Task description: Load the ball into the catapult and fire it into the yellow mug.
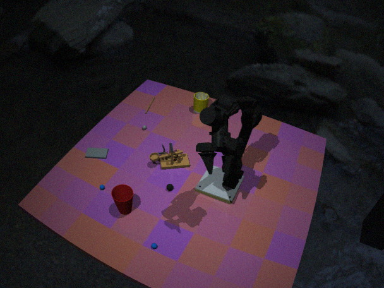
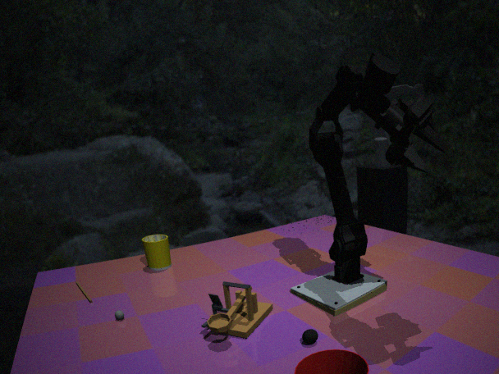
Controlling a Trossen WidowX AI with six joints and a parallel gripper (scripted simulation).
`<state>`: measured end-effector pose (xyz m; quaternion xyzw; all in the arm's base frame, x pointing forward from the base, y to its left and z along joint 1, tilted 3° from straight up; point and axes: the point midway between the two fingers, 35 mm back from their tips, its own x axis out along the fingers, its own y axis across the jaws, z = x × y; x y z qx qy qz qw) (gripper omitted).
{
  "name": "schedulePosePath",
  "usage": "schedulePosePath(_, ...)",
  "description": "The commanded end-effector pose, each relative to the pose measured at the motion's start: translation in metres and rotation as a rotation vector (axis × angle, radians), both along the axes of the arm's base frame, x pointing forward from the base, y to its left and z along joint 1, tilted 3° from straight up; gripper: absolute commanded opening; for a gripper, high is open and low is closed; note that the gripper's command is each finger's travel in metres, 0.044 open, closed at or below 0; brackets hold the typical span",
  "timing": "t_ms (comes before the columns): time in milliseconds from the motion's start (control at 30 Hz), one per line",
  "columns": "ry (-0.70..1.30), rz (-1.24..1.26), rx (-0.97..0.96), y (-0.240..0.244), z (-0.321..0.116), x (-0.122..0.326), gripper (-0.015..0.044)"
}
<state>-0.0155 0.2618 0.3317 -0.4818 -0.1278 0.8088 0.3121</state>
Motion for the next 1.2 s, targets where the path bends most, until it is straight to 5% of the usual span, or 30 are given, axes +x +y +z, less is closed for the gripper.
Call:
schedulePosePath(0,0.013,-0.145,-0.068,0.005,-0.014,0.03,0.044)
schedulePosePath(567,0.083,-0.686,-0.278,-0.013,-0.061,0.142,0.044)
schedulePosePath(1167,0.197,-1.253,-0.48,-0.088,-0.108,0.242,0.044)
